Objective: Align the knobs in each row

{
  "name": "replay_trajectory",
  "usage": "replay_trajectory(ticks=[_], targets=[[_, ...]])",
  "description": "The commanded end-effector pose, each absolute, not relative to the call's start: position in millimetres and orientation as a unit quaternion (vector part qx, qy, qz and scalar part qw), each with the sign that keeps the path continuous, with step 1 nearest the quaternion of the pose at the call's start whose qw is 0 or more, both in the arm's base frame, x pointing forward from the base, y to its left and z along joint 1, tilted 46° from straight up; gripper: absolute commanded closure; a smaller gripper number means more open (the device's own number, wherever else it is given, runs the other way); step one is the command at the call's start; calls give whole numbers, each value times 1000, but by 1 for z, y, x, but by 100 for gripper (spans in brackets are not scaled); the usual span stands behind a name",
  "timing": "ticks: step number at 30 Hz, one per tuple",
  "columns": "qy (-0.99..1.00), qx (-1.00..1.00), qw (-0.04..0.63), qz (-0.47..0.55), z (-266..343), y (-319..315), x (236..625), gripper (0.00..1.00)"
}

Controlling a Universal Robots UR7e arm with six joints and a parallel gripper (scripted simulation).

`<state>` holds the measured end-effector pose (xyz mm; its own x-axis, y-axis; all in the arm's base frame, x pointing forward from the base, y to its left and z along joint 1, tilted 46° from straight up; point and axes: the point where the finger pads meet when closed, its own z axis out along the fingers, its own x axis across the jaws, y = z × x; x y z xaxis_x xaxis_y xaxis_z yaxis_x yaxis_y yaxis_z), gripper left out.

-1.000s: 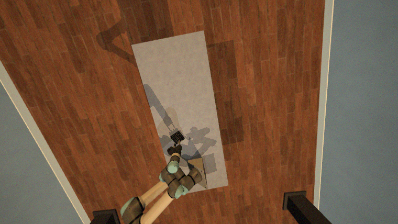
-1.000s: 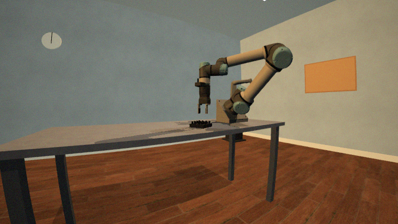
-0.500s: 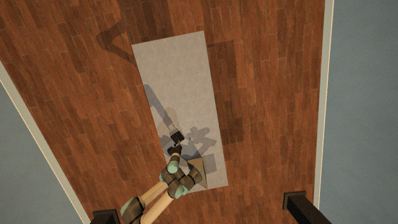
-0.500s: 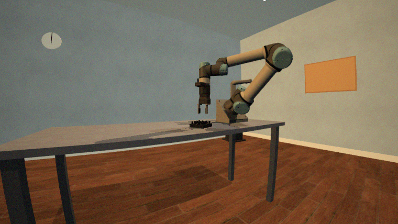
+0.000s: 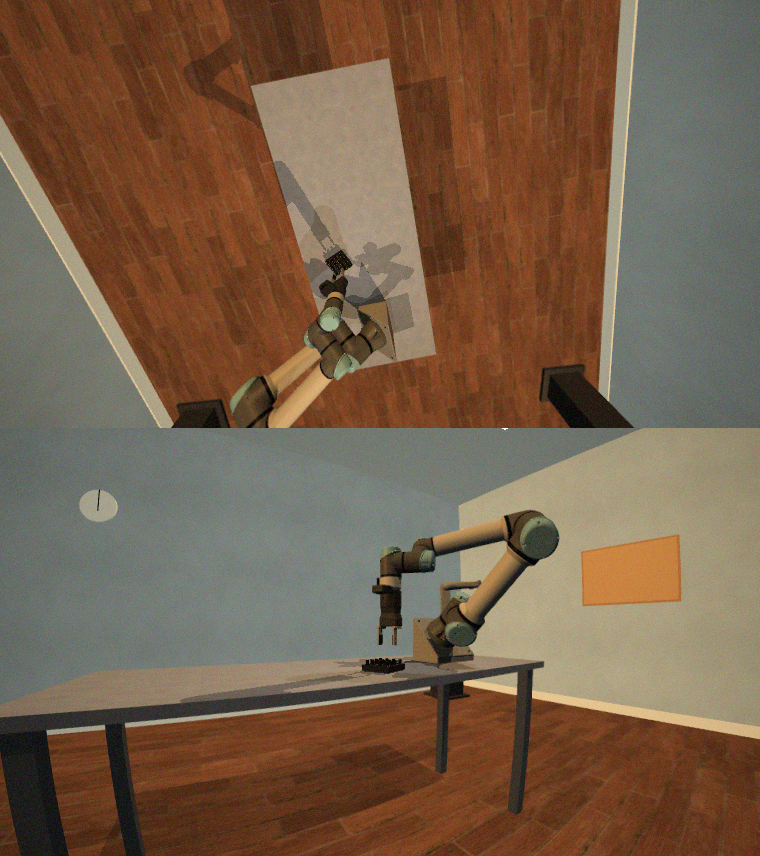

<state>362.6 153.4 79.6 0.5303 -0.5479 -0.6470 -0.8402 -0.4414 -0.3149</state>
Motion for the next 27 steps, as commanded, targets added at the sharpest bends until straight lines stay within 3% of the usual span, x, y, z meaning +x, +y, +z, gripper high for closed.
replay_trajectory(ticks=[1, 27], targets=[[425, -816, 314, 232, 80, 153, 363, 0], [424, -817, 312, 234, 74, 144, 345, 0]])
